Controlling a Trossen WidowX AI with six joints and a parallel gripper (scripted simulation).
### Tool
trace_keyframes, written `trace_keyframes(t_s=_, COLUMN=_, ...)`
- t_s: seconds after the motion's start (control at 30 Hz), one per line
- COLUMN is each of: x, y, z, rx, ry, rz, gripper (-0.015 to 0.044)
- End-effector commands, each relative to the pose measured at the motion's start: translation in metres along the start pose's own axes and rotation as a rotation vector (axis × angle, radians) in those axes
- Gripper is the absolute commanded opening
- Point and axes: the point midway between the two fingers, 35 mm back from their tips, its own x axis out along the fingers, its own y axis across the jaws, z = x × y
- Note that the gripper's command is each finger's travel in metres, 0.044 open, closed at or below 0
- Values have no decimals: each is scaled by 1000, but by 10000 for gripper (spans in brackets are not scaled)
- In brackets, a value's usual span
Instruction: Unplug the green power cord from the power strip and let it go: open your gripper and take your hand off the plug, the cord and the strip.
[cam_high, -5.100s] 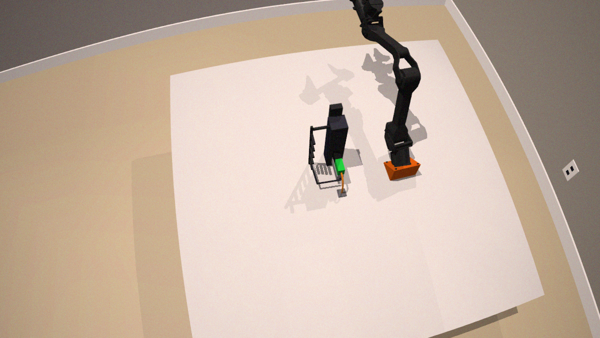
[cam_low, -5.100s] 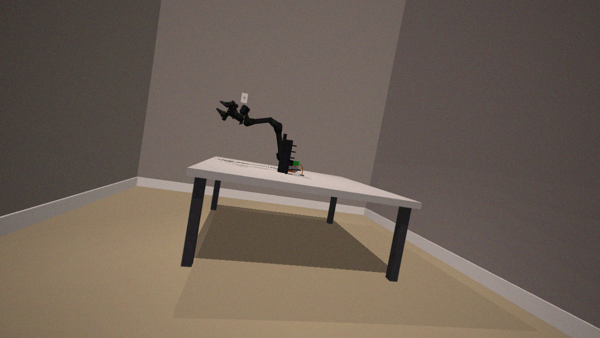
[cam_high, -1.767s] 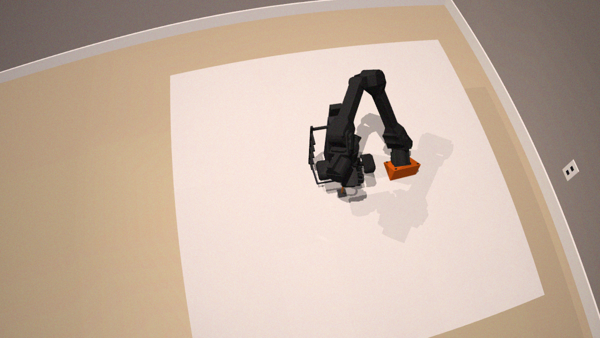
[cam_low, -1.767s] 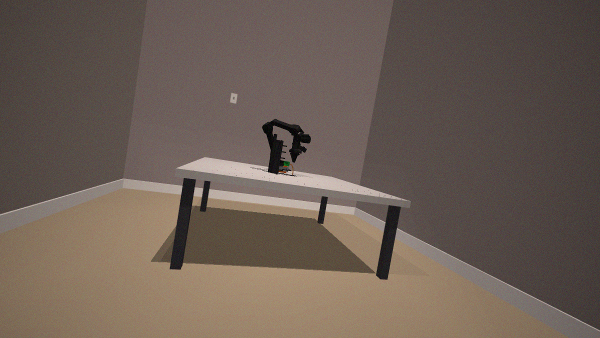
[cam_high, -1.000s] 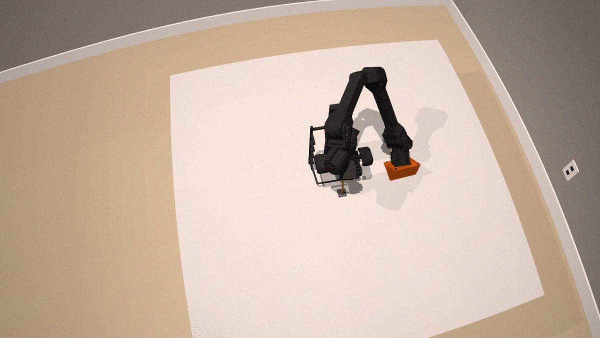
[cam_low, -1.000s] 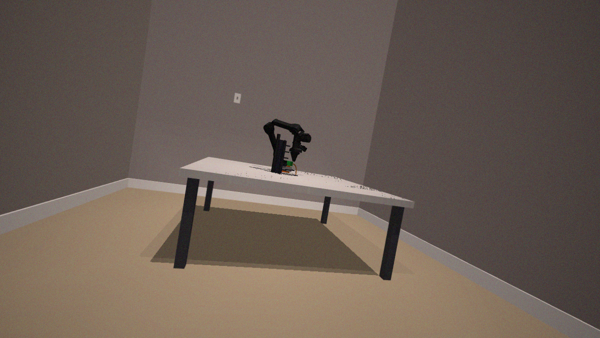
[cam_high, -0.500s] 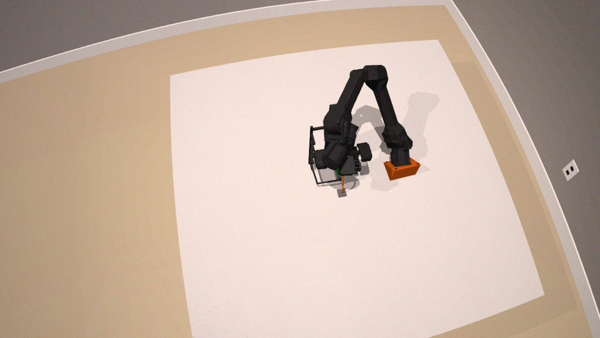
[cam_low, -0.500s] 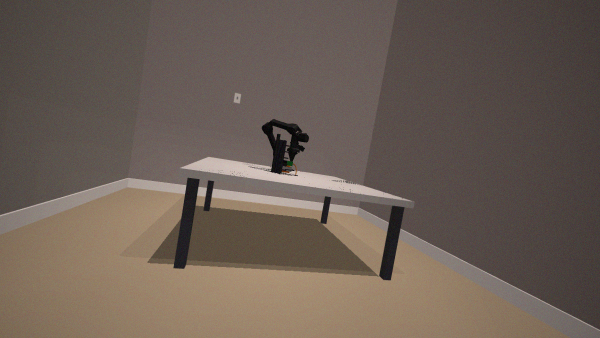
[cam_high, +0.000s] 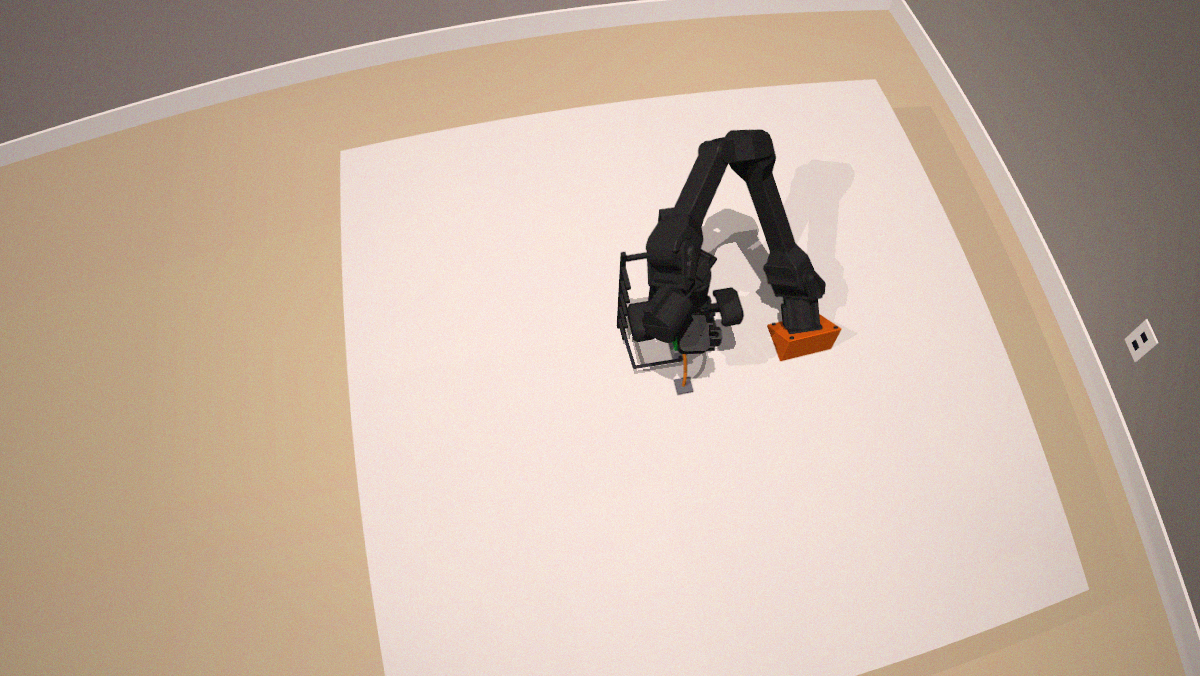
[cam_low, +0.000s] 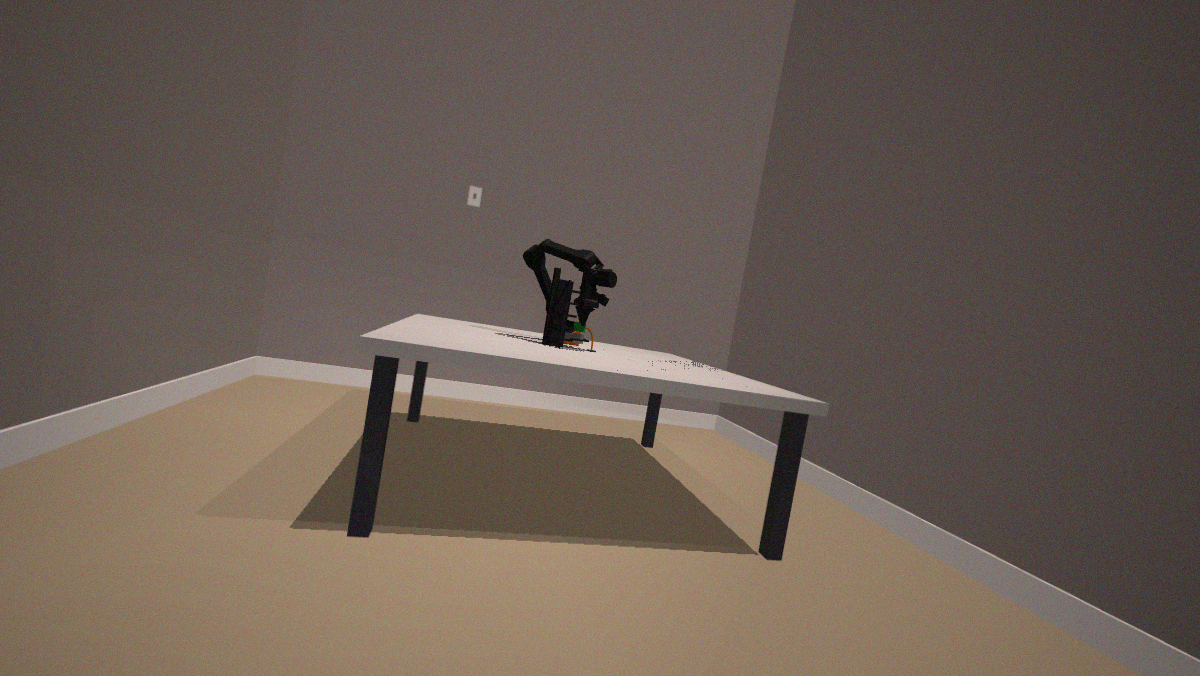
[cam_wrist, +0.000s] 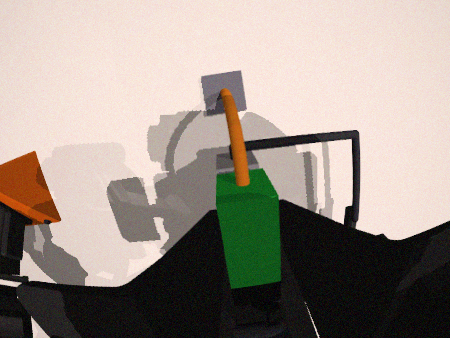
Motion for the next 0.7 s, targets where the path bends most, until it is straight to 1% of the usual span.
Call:
trace_keyframes(t_s=0.0, x=0, y=0, z=0, rx=2, ry=0, rz=-2, gripper=48)
trace_keyframes(t_s=0.23, x=0, y=0, z=0, rx=2, ry=0, rz=-2, gripper=2)
trace_keyframes(t_s=0.67, x=-1, y=-2, z=16, rx=0, ry=-1, rz=-2, gripper=0)
